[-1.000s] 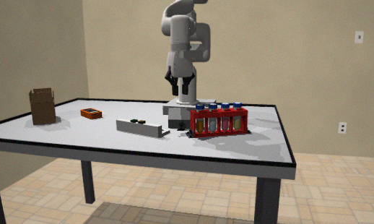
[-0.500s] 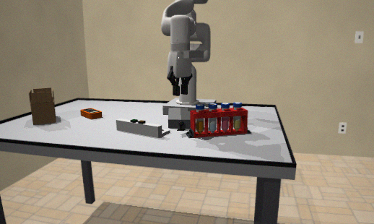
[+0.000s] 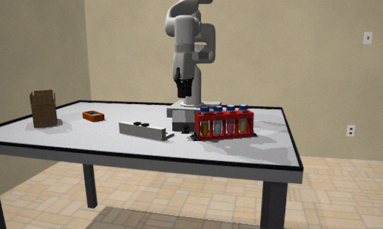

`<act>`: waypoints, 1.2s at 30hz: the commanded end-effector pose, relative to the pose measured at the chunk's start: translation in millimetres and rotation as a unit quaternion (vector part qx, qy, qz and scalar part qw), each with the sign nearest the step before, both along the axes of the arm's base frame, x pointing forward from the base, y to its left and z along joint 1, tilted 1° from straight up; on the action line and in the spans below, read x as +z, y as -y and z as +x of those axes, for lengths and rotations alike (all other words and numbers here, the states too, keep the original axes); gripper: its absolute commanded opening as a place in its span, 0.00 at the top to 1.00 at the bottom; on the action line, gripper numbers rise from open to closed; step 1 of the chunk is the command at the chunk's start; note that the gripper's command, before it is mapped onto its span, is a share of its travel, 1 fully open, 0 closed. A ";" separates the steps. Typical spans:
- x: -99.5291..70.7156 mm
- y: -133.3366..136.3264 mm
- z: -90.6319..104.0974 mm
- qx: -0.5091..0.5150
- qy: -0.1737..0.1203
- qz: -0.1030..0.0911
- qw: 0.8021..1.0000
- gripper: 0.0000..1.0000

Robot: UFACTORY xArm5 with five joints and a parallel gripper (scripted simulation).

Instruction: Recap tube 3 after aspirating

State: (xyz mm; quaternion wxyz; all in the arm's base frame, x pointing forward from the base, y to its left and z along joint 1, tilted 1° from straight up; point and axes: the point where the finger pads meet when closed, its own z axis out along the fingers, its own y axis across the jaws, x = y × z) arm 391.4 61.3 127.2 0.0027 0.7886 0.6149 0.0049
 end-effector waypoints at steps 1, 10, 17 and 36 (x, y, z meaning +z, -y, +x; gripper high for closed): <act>1.5 -0.2 1.5 0.039 0.001 0.007 0.999 0.54; 1.5 -0.2 1.5 0.097 0.000 0.006 0.995 0.54; 1.5 -0.2 1.5 0.155 0.000 0.005 0.988 0.54; 1.5 -0.2 1.5 0.293 -0.002 0.004 0.956 0.54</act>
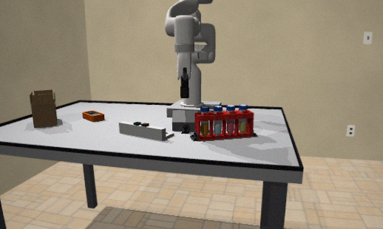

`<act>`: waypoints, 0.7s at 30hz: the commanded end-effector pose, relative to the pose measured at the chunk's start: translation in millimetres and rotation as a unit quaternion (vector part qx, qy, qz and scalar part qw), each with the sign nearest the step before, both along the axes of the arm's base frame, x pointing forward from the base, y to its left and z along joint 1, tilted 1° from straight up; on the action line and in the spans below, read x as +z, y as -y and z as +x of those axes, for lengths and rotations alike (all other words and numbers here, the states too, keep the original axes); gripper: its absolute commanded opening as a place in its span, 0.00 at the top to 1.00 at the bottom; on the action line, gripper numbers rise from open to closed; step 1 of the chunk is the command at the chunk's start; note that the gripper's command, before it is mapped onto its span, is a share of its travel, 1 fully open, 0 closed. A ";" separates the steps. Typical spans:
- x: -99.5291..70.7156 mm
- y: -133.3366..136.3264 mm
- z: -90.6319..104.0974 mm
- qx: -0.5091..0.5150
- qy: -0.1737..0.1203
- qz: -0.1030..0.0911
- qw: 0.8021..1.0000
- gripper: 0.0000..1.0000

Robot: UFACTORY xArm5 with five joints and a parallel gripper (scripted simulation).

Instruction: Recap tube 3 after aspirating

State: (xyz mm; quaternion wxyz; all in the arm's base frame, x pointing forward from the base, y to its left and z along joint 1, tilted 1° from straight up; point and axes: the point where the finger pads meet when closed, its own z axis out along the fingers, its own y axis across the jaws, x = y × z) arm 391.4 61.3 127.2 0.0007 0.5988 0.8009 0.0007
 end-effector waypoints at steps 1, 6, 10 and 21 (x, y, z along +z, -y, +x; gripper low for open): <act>1.5 -0.2 1.5 0.039 0.001 0.006 0.999 0.54; 1.5 -0.2 1.5 0.064 0.001 0.006 0.998 0.54; 1.5 -0.2 1.5 0.083 0.000 0.006 0.997 0.54; 1.7 -16.9 1.6 0.000 0.000 0.006 1.000 0.54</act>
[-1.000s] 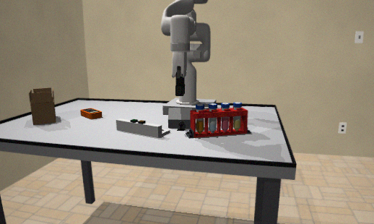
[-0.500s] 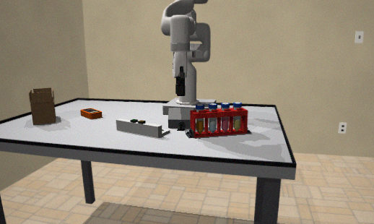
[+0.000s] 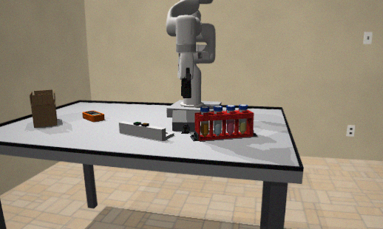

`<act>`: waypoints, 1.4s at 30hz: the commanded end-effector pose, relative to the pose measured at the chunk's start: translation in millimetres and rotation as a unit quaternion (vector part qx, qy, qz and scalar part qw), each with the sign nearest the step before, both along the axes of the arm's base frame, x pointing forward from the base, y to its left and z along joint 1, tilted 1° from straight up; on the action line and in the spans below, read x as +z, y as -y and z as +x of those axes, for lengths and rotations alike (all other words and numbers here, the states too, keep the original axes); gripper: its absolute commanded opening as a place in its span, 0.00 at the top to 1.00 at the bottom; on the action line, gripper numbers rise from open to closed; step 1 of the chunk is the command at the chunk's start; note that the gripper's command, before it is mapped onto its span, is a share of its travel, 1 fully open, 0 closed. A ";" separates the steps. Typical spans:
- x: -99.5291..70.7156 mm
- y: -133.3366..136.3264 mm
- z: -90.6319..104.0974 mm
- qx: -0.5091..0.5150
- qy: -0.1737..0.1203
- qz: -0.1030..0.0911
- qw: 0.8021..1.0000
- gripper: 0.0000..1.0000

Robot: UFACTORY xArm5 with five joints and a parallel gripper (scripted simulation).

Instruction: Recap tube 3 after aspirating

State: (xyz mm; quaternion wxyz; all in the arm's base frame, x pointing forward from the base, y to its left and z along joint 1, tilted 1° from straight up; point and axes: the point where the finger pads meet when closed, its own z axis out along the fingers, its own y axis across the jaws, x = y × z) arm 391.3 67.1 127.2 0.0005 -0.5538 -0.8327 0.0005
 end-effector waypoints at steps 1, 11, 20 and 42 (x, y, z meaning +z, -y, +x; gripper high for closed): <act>1.8 -19.5 1.7 -0.097 0.001 0.006 0.995 0.54; 2.4 -70.9 2.0 -0.334 -0.001 0.006 0.943 0.54; 3.1 -124.6 2.2 -0.357 -0.001 0.007 0.934 0.54; -32.4 -126.5 2.2 -0.357 -0.001 0.007 0.934 0.54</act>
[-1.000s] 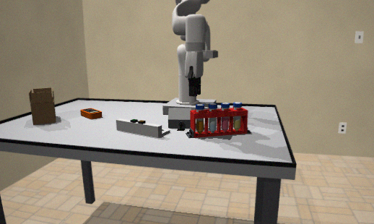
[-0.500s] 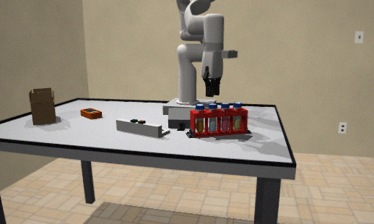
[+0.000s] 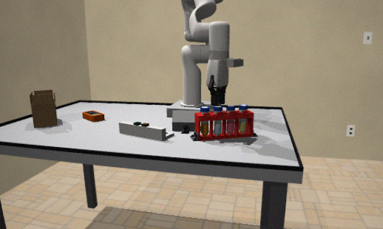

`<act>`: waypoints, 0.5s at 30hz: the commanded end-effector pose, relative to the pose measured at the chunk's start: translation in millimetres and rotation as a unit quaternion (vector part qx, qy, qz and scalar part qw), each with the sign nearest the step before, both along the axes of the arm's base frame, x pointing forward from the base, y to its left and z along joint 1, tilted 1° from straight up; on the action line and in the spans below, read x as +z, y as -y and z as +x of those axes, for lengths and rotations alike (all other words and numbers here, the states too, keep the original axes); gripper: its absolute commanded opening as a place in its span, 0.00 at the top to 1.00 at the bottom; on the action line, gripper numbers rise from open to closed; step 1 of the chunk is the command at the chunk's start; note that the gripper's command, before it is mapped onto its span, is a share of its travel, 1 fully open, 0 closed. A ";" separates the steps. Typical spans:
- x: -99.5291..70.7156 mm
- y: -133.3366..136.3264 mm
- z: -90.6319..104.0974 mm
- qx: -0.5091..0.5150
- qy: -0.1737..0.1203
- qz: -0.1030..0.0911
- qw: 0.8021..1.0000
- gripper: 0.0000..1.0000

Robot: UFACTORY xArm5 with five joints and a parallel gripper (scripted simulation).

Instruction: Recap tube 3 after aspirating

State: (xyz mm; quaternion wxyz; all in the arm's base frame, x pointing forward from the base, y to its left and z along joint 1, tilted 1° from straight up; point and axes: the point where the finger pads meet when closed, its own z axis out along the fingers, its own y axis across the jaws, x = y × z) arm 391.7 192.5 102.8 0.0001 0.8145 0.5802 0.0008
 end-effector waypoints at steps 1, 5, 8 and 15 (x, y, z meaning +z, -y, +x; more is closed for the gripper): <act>-8.0 -1.1 1.9 0.000 0.000 0.007 1.000 0.54; -8.0 -1.1 1.9 0.000 0.000 0.007 1.000 0.54; -8.0 -1.1 1.9 0.000 0.000 0.007 1.000 0.54; -11.0 -1.1 1.8 0.000 0.000 0.007 1.000 0.54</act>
